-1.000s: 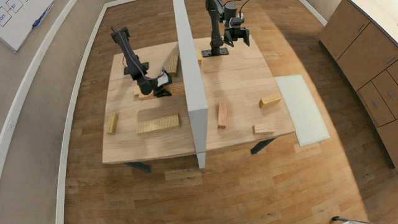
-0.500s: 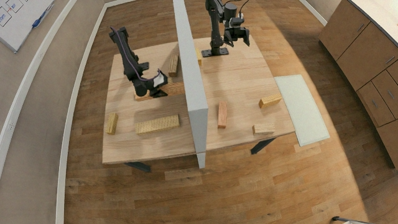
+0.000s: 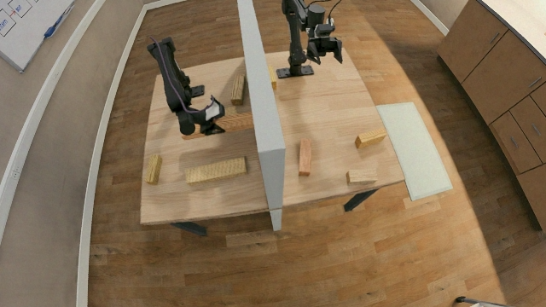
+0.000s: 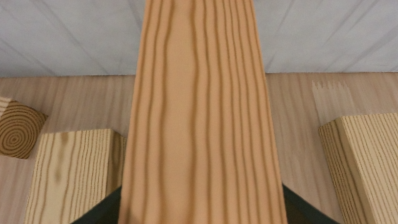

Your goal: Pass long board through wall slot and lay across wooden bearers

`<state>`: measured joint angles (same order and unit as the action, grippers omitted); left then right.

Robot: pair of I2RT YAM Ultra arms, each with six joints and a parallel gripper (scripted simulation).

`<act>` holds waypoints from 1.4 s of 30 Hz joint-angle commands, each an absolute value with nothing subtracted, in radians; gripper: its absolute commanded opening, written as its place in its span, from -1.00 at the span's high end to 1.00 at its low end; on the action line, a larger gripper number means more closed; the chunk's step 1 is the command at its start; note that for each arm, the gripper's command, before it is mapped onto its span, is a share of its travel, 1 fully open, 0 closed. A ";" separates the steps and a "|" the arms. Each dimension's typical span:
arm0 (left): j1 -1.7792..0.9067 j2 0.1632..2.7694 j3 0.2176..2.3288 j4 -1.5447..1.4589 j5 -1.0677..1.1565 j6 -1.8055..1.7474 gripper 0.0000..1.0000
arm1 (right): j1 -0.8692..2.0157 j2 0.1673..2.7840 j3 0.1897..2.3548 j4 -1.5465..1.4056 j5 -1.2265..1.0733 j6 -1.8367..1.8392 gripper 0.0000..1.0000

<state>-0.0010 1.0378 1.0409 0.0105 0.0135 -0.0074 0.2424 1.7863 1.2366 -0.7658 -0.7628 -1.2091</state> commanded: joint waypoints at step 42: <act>-0.003 1.032 1.090 0.022 0.018 -0.014 -0.56 | 0.091 1.755 1.300 -0.937 -0.855 -1.428 1.00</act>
<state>-0.0010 1.0378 1.0409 0.0105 0.0135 -0.0074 0.0780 1.7939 1.2556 -0.9382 -0.7956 -1.4319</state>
